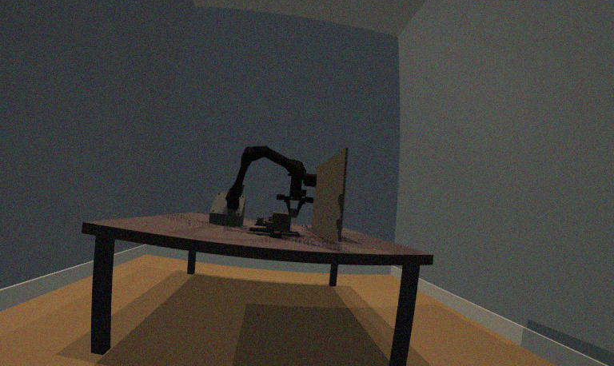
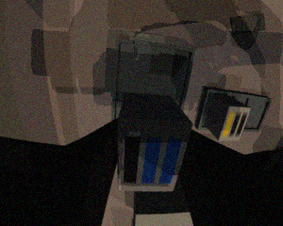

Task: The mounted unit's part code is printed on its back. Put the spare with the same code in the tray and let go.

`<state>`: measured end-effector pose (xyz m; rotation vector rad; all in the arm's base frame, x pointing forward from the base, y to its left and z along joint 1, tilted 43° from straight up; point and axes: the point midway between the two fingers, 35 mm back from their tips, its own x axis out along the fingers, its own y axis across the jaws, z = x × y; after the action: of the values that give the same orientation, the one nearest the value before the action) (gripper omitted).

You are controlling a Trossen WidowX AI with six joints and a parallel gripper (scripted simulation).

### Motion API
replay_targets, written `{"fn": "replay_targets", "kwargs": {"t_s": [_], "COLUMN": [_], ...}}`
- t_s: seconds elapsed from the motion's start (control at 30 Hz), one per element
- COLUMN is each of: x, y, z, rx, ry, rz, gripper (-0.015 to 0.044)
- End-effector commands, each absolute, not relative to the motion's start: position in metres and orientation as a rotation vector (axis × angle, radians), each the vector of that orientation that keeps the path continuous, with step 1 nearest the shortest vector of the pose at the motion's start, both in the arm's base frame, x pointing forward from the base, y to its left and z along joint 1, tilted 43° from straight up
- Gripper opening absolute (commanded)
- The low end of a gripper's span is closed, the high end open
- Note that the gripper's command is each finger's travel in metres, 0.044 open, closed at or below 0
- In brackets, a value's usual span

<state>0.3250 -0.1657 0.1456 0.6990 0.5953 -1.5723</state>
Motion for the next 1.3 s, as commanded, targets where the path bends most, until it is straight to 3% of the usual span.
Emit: {"fn": "replay_targets", "kwargs": {"t_s": [0.0,1.27], "x": [0.324,0.319], "y": [-0.169,-0.193], "z": [0.14,0.116], "rx": [0.697,0.694], "ry": [0.604,0.601], "rz": [-1.573,-1.573], "gripper": [0.0,0.0]}}
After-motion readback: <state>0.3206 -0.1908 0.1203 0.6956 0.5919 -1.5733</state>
